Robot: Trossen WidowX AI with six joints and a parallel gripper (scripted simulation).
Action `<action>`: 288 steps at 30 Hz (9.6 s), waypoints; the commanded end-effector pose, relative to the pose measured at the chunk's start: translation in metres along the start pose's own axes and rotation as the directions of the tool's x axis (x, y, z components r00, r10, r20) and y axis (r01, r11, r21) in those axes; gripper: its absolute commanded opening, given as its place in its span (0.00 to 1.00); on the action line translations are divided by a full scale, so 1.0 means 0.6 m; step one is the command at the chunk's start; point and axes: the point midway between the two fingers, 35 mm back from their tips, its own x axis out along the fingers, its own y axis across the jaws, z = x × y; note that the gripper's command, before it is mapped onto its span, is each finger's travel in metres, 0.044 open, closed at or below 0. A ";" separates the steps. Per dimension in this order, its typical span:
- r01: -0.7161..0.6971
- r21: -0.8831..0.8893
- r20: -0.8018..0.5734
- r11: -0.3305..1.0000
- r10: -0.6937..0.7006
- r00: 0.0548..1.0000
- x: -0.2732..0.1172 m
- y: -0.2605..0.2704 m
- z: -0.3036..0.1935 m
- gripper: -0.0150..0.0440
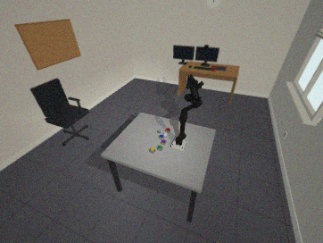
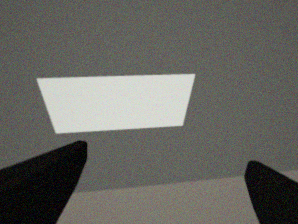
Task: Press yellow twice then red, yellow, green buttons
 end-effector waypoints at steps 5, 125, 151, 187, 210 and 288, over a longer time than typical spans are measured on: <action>-0.077 0.084 0.267 0.993 0.052 0.962 -0.048 0.059 0.099 0.93; -0.199 -0.091 -0.428 0.976 -0.219 -0.877 -0.906 0.021 -0.987 0.29; -0.199 -0.091 -0.428 0.976 -0.219 -0.877 -0.940 0.012 -1.003 0.29; -0.199 -0.091 -0.428 0.976 -0.219 -0.877 -0.918 0.018 -0.992 0.29; -0.199 -0.091 -0.428 0.976 -0.219 -0.877 -0.940 0.012 -1.003 0.29; -0.226 -0.107 -0.423 0.968 -0.250 -0.871 -0.781 -0.611 -0.864 0.29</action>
